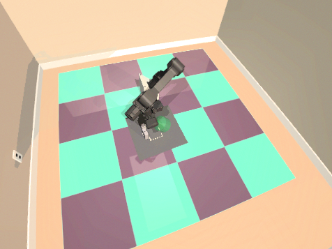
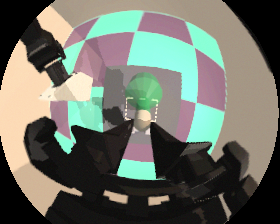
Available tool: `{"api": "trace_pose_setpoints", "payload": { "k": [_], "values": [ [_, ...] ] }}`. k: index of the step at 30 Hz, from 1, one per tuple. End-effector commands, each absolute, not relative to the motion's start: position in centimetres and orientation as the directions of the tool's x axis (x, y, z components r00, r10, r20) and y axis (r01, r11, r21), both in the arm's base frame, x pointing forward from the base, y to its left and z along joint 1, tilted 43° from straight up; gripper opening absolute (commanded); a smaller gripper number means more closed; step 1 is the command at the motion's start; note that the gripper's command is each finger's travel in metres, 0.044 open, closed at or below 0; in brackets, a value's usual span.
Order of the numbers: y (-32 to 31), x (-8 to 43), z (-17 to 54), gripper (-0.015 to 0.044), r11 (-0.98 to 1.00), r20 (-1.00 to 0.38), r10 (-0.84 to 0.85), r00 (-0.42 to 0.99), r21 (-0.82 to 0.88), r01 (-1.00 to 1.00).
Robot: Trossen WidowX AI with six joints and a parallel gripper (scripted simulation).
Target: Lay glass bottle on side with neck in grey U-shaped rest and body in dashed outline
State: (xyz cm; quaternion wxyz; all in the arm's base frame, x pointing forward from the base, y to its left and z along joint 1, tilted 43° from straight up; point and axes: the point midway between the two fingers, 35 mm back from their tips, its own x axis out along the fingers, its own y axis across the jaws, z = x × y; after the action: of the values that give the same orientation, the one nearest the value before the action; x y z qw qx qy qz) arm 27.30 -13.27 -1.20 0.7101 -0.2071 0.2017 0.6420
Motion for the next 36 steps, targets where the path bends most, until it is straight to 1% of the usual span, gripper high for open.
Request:
{"api": "trace_pose_setpoints", "payload": {
  "k": [1,36],
  "values": [
    [-13.6,27.4,-2.1,0.0113,0.087,-0.556,0.826,0.093,-0.038,-0.996],
    [-14.8,27.6,-6.1,0.0113,0.113,-0.540,0.835,0.109,-0.025,-0.993]
  ]
}}
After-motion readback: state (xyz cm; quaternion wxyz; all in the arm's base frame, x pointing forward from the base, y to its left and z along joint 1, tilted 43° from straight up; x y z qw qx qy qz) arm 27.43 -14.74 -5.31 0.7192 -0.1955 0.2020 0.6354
